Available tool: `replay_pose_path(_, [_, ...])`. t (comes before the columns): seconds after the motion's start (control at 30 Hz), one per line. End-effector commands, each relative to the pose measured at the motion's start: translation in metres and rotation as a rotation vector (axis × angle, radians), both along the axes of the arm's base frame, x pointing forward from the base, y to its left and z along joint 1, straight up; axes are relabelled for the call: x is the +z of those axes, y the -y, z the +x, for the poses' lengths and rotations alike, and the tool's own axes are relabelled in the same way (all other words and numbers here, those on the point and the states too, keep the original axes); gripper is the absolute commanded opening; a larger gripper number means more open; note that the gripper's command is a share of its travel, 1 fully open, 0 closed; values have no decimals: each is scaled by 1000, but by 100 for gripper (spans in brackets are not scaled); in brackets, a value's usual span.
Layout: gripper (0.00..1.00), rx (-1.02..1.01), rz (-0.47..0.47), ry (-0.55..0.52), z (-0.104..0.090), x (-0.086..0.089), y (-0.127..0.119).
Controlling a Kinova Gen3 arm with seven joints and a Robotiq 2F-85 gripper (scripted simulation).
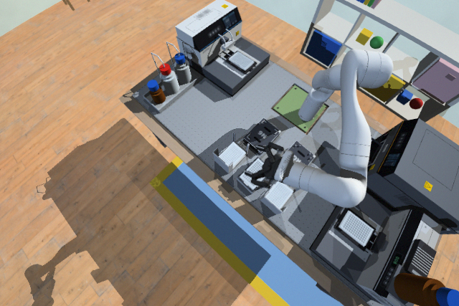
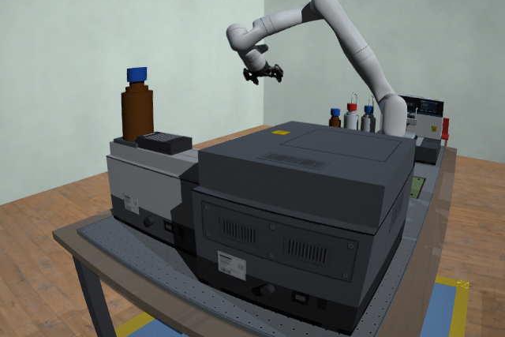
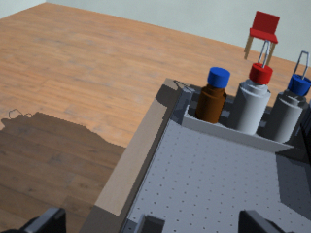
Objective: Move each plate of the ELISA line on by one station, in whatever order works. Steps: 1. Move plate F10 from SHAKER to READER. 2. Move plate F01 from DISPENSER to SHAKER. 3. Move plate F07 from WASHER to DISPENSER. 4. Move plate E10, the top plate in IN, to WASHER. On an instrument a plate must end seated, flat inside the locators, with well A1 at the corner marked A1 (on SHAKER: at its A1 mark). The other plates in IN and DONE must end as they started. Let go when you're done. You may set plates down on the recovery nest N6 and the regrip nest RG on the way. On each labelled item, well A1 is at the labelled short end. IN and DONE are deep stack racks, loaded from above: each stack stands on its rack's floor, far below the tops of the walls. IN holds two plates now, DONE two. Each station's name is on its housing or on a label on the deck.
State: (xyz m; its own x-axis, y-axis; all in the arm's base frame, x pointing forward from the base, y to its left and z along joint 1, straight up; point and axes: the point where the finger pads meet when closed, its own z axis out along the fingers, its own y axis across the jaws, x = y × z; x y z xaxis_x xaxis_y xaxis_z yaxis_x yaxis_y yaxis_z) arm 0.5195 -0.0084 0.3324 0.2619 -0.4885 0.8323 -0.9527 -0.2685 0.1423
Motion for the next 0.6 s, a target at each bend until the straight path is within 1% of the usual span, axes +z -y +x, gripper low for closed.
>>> replay_pose_path(0.0, [100,-16,33,6,-7,-2,0])
replay_pose_path(0.1, [100,-29,59,9,-13,-5,-1])
replay_pose_path(0.17, [100,-29,59,9,-13,-5,-1])
replay_pose_path(0.57, [100,-83,166,20,-36,-17,-2])
